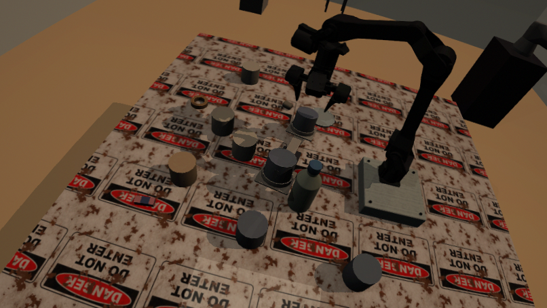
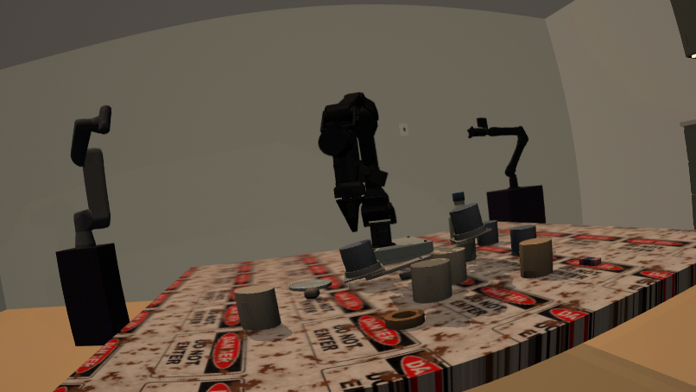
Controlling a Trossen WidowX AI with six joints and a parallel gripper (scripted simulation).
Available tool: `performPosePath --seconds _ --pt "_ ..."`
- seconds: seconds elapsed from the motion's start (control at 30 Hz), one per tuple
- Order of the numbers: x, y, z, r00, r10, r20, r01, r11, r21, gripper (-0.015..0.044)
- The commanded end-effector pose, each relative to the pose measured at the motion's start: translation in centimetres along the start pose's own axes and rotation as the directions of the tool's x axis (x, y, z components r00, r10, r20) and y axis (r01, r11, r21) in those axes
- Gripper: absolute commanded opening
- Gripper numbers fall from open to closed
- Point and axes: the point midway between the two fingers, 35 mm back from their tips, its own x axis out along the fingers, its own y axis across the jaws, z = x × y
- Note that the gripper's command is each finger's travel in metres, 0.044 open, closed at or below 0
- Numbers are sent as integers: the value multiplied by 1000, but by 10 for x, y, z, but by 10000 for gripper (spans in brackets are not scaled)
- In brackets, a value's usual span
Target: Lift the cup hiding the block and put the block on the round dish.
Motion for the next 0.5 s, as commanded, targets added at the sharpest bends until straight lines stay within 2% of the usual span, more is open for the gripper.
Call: performPosePath --seconds 0.0,0.47 --pt "1 -2 1 1000 2 13 -2 1000 -25 440" --pt "22 -2 1 1000 2 13 -2 1000 -25 440"
